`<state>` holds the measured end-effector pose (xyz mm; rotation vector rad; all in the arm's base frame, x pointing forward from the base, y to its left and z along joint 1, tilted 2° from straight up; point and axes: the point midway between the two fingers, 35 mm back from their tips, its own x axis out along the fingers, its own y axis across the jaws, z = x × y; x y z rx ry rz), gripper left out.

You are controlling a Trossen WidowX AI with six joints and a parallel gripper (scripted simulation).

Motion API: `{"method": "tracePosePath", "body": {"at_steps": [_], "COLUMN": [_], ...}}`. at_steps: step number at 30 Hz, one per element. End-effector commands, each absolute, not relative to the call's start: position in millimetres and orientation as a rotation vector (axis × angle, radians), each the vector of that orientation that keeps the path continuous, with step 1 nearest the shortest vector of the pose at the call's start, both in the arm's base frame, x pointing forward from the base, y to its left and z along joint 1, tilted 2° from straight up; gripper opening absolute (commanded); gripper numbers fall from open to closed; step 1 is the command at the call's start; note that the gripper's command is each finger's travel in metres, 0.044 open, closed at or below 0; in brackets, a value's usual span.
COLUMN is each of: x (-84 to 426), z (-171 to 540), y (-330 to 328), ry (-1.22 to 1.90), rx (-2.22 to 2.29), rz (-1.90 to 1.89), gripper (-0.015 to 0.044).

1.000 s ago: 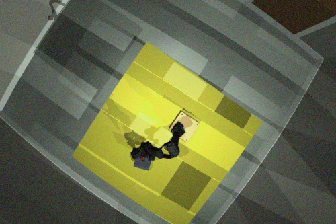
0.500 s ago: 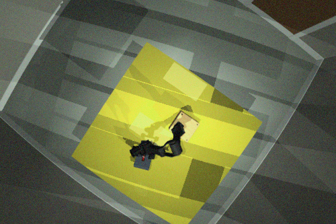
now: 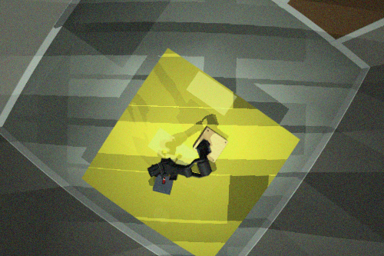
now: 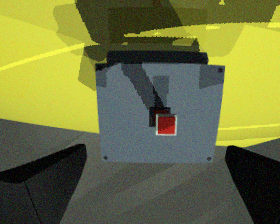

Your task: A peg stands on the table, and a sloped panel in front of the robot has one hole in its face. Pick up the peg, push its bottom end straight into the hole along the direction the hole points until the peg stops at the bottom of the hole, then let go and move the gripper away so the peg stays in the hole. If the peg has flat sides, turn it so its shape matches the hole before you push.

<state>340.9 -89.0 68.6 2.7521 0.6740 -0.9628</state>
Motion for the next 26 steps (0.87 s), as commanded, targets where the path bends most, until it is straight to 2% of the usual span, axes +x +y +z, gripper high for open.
{"method": "tracePosePath", "body": {"at_steps": [1,26], "x": [336,310], "z": [74,96], "y": [-92,-107], "ry": [0.676,0.673], "rx": [2.75,2.755], "rz": [-0.956,-0.959], "gripper": [0.044,0.044]}}
